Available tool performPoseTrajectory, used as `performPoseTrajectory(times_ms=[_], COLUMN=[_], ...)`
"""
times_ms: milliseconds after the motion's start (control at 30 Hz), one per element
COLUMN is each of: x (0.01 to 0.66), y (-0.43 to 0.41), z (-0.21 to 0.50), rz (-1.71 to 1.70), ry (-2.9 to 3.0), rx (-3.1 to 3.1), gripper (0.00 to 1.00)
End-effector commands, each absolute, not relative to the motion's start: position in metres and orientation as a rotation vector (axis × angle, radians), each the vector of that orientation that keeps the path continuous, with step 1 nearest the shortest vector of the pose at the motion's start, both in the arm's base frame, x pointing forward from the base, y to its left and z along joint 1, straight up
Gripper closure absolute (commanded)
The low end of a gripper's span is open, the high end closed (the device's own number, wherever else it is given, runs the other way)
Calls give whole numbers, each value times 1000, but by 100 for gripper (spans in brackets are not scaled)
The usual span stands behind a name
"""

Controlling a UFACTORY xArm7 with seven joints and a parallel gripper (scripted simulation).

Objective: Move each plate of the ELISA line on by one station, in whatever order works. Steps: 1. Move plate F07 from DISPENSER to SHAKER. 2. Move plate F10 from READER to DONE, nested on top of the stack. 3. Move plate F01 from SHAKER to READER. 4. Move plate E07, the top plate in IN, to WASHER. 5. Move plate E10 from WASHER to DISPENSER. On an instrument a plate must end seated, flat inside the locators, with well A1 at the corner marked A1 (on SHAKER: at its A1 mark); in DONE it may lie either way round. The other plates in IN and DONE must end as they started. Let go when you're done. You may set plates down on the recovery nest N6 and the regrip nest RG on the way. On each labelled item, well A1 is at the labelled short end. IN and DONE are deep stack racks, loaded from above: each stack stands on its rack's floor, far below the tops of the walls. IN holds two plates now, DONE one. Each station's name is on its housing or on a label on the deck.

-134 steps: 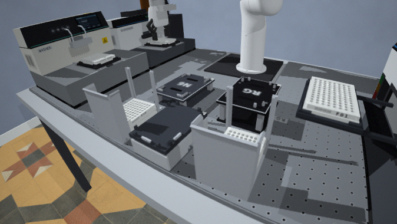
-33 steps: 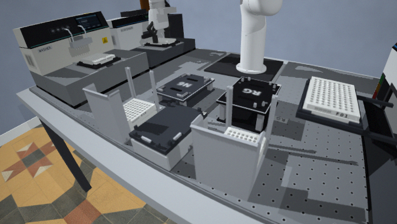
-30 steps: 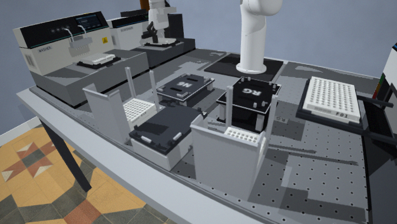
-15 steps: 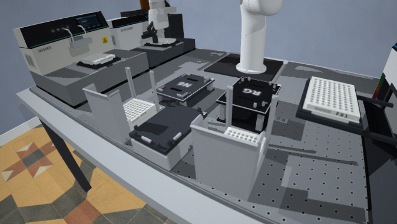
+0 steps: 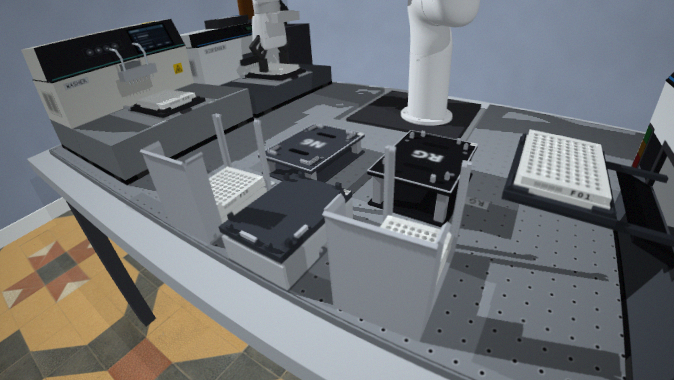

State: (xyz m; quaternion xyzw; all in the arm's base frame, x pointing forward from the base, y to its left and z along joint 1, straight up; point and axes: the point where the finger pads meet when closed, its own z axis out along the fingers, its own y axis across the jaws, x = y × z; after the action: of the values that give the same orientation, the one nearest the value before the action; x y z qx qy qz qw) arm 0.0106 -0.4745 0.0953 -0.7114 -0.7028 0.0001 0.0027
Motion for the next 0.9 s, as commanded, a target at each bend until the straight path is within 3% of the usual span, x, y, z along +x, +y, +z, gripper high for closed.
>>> performPoseTrajectory(times_ms=[0,867], x=[11,11], y=[-476,-476], z=[98,105], rz=[4,4], ry=[-2206,-2206], rx=[-2233,-2233], gripper=[100,100])
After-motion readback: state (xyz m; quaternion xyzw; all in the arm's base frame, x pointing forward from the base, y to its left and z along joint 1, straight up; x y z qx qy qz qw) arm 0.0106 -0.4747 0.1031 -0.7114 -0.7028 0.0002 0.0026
